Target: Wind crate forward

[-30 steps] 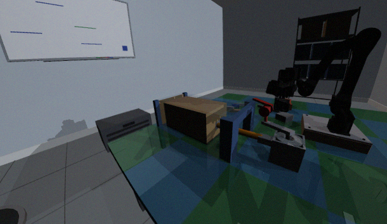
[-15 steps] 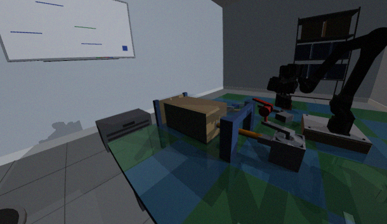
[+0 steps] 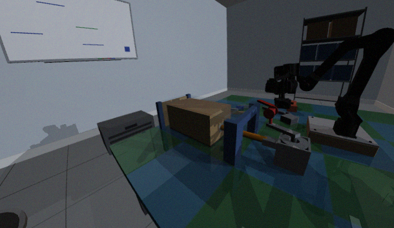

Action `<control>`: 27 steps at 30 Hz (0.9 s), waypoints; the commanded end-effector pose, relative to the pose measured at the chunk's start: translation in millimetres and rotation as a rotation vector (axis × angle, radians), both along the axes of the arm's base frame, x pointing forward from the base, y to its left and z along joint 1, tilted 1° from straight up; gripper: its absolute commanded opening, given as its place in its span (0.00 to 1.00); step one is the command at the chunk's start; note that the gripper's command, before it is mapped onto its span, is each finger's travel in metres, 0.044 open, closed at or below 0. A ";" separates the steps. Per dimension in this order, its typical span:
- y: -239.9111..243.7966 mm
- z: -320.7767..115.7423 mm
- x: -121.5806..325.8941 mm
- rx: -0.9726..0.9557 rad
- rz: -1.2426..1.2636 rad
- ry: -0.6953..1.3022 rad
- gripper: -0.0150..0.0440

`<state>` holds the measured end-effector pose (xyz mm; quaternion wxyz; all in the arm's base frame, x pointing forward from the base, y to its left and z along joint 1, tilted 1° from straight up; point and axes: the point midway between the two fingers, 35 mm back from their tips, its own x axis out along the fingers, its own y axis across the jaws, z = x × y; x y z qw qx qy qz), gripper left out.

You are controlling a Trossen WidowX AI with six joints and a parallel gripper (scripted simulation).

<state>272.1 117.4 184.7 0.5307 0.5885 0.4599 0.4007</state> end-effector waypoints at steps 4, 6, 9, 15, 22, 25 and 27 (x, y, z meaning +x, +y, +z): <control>59.1 -1.4 63.8 -0.159 -0.127 0.297 1.00; 70.6 -4.9 65.9 -0.211 -0.139 0.335 1.00; 86.3 -9.5 67.3 -0.304 -0.159 0.398 1.00; 111.6 -10.6 64.0 -0.521 -0.198 0.492 1.00; 122.7 -9.2 48.2 -0.724 -0.213 0.545 1.00; 128.3 -3.4 41.3 -0.825 -0.223 0.534 1.00; 127.9 -2.3 33.6 -0.889 -0.221 0.544 1.00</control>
